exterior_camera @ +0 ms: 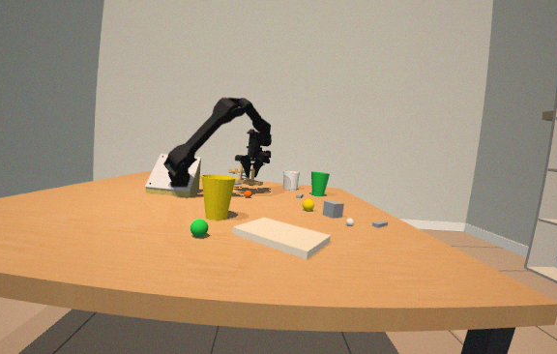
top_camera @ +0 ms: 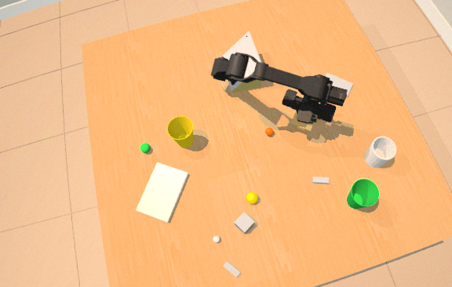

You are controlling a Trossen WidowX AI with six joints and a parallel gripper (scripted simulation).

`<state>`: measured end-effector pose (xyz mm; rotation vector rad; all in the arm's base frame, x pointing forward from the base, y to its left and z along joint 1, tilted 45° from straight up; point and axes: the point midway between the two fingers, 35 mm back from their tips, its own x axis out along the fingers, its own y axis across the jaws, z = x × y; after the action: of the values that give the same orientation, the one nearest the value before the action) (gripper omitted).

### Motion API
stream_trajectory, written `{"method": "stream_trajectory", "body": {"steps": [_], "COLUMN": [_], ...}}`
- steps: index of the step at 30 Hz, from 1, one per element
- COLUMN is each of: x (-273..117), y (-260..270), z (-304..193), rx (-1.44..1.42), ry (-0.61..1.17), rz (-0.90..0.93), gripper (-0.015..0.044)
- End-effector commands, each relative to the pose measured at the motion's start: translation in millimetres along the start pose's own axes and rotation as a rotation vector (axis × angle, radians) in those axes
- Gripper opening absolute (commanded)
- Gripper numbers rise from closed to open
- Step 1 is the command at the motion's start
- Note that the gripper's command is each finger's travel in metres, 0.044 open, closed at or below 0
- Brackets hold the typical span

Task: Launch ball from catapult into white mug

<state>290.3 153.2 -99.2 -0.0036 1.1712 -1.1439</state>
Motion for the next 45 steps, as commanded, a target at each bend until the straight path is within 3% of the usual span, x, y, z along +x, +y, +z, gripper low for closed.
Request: {"method": "stream_trajectory", "body": {"steps": [1, 29, 35, 45], "x": [-3.3, 42.8, 37.8, 37.8], "y": [5.4, 5.9, 6.0, 6.0], "z": [-2.2, -2.3, -0.7, -0.7], "rx": [-0.002, -0.003, 0.005, 0.005], "ry": [0.006, 0.004, 0.010, 0.010], "rz": [0.019, 0.018, 0.014, 0.014], "gripper": [0.0000, 0.0000, 0.0000, 0.0262]}}
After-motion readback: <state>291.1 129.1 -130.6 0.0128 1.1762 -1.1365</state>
